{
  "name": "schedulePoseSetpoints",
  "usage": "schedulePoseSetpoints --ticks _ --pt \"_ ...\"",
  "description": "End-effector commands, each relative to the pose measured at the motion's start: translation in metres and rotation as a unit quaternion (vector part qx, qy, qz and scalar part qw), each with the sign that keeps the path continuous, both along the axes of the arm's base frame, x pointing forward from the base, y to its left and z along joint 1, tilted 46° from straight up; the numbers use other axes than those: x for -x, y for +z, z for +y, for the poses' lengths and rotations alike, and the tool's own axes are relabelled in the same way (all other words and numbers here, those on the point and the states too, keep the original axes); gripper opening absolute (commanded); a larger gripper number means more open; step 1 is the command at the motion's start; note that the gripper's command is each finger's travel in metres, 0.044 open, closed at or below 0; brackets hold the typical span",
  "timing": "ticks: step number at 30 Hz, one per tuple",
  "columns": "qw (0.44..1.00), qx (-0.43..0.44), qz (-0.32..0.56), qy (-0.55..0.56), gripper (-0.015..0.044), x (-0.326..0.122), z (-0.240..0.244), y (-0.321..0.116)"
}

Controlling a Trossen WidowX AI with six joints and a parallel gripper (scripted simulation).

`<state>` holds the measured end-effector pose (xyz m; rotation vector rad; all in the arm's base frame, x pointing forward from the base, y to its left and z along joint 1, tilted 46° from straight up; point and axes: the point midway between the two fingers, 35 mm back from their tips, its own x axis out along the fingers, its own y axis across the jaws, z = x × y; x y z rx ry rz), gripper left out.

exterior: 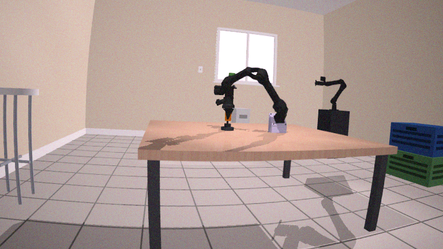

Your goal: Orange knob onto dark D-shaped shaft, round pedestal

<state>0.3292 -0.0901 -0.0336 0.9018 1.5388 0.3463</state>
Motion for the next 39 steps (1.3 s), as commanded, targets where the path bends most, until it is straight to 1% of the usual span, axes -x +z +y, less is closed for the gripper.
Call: schedulePoseSetpoints --ticks 1,23,26,30,39 --pt "1.000 0.001 0.001 -0.002 0.0000 0.0025 -0.0012 -0.0005" --pt "1.000 0.001 0.001 -0.002 0.0000 -0.0008 -0.0018 0.0021" --pt "1.000 -0.001 0.020 -0.021 0.0000 -0.0010 -0.0020 0.0024" --pt "0.995 -0.005 0.071 -0.072 0.0000 -0.0030 -0.0028 0.0029" --pt "0.994 -0.006 0.075 -0.076 0.0000 -0.0045 0.0005 -0.0013"
